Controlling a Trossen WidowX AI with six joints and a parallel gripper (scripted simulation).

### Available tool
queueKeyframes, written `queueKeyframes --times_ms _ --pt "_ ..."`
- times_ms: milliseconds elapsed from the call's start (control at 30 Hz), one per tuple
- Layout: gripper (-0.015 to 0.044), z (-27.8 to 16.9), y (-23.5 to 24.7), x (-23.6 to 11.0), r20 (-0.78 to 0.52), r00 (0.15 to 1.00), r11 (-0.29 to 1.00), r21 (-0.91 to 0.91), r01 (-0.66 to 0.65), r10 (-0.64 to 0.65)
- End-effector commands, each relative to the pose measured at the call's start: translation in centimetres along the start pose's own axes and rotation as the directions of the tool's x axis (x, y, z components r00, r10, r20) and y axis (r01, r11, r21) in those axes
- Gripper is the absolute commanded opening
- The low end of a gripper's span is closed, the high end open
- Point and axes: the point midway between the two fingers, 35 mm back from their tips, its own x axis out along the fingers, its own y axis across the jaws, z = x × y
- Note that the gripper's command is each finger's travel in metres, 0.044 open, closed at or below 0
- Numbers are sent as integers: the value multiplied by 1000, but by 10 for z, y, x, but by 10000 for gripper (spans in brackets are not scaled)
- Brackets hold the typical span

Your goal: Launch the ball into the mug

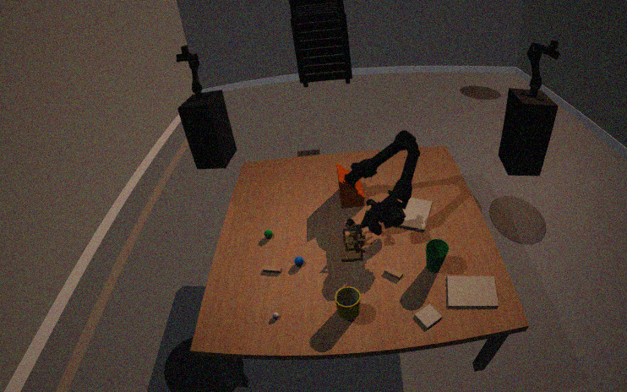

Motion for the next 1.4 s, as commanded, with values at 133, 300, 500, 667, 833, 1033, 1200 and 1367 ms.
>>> queueKeyframes --times_ms 133,300,500,667,833,1033,1200,1367 --pt "0 13 4 15 2 1000 1000 4 -8 8" --pt "0 19 3 19 3 1000 1000 4 -8 8" --pt "0 -10 -6 -69 1 1000 1000 0 2 -2" --pt "0 -26 2 -112 0 1000 1000 -2 5 -5" --pt "131 -19 -17 -93 30 999 997 67 27 -29" --pt "289 -25 -57 -96 99 991 968 243 67 -93" --pt "420 -30 -87 -99 161 977 919 390 65 -137" --pt "440 -37 -117 -102 219 958 851 524 45 -186"
